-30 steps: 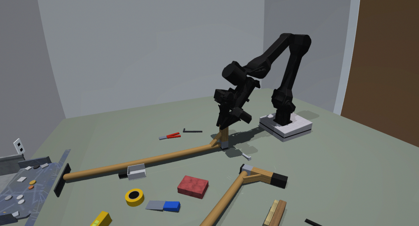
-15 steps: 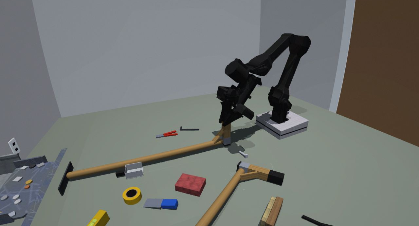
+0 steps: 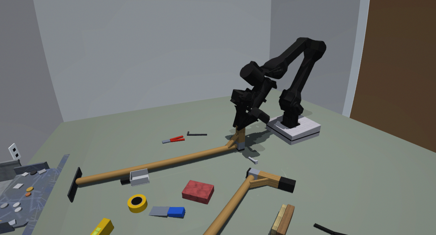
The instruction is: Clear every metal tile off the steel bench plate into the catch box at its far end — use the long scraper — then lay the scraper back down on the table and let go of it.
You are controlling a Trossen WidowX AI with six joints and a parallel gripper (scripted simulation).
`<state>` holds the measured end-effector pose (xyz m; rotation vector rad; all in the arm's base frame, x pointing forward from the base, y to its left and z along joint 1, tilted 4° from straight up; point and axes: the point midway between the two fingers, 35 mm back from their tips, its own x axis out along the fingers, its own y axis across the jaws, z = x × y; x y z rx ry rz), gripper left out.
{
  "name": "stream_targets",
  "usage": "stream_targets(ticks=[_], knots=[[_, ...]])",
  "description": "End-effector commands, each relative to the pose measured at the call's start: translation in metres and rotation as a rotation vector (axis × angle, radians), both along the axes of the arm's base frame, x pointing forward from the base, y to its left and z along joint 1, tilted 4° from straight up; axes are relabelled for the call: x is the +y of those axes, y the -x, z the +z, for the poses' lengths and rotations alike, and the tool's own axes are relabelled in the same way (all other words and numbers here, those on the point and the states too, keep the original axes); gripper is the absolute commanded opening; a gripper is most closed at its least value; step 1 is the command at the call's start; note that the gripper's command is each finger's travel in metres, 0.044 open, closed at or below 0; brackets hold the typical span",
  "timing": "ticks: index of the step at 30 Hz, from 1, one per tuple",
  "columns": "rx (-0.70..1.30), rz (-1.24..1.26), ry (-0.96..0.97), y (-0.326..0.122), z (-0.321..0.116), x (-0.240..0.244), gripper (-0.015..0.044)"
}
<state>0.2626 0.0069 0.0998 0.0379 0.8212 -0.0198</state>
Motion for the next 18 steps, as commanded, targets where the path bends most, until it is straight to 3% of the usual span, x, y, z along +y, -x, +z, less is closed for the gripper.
stream_targets(ticks=[1,18], knots=[[-0.005,-0.003,0.000,0.003,0.000,-0.001,0.0000],[0.003,0.002,0.003,0.005,-0.002,-0.019,0.0000]])
